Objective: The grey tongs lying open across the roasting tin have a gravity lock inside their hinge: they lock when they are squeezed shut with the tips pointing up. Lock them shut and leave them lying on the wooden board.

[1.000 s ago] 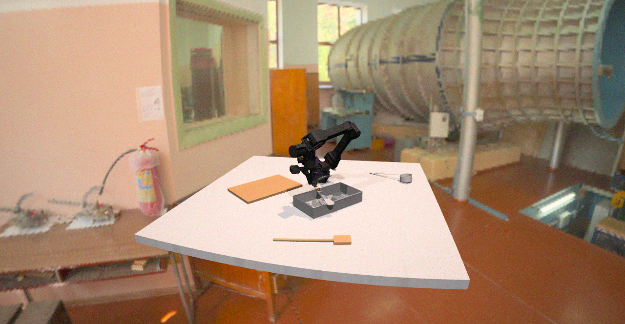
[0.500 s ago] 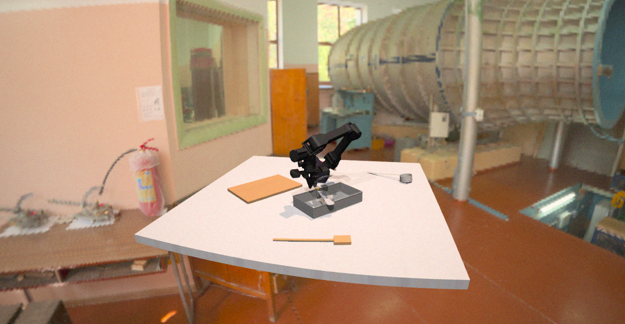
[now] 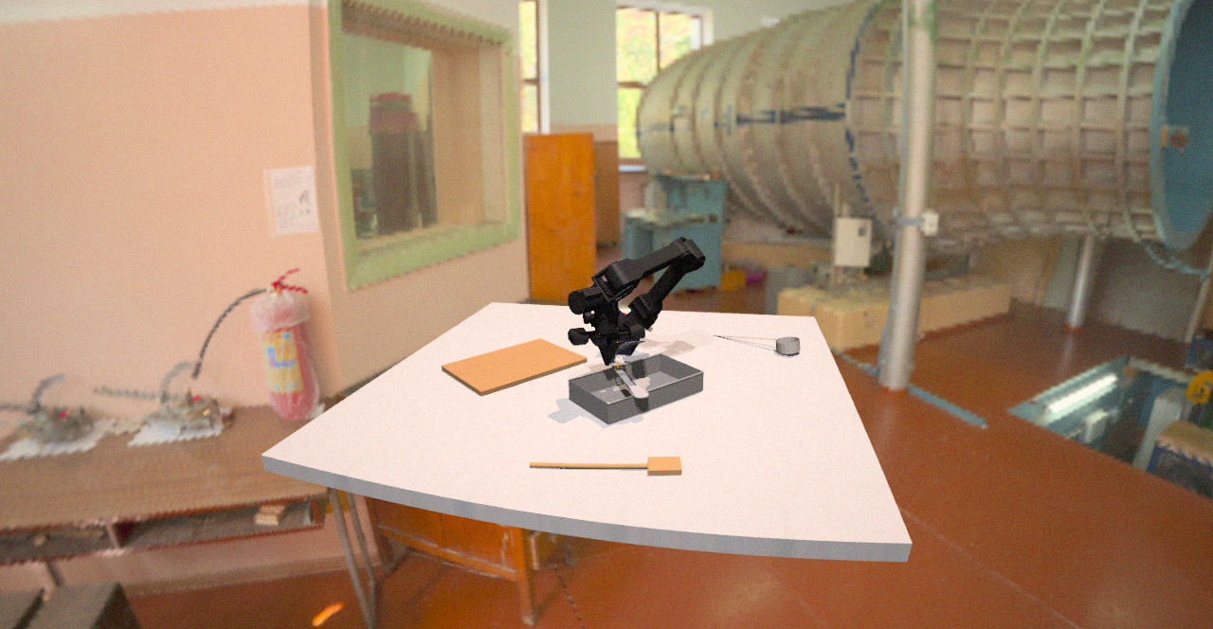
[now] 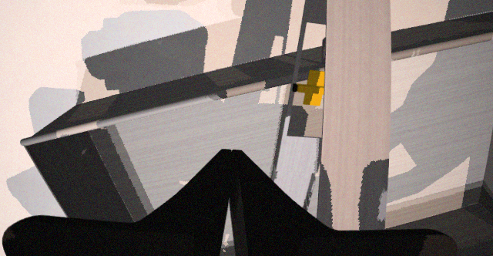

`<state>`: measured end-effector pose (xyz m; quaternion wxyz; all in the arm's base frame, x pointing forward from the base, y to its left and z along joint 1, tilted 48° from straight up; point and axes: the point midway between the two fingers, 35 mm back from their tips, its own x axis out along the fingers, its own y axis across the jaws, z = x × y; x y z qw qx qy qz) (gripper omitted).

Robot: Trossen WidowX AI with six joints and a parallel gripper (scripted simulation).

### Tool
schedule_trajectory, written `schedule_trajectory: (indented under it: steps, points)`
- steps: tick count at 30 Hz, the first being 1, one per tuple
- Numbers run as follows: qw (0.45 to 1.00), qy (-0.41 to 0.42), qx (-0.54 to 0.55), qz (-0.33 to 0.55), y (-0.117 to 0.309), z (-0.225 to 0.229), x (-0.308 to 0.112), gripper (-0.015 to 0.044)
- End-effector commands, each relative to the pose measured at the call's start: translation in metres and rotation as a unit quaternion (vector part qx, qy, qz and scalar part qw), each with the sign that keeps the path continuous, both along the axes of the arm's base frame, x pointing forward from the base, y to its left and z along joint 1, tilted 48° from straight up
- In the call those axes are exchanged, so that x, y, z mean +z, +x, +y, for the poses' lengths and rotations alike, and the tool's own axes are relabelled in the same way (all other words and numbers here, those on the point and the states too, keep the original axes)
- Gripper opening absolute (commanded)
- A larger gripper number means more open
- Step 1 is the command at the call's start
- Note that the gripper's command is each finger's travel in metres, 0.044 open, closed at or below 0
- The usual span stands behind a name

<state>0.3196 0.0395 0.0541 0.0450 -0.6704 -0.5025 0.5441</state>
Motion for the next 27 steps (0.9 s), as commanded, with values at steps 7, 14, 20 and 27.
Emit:
schedule_trajectory:
  steps: [7,14,20,27]
  points:
    - [1.000,0.003,-0.001,0.005,-0.011,0.011,0.010,-0.0150]
    - [1.000,0.003,-0.001,0.006,-0.018,0.016,0.017,-0.0150]
    - [1.000,0.003,-0.001,0.006,-0.024,0.021,0.023,-0.0150]
    - [1.000,0.003,-0.001,0.006,-0.032,0.027,0.030,-0.0150]
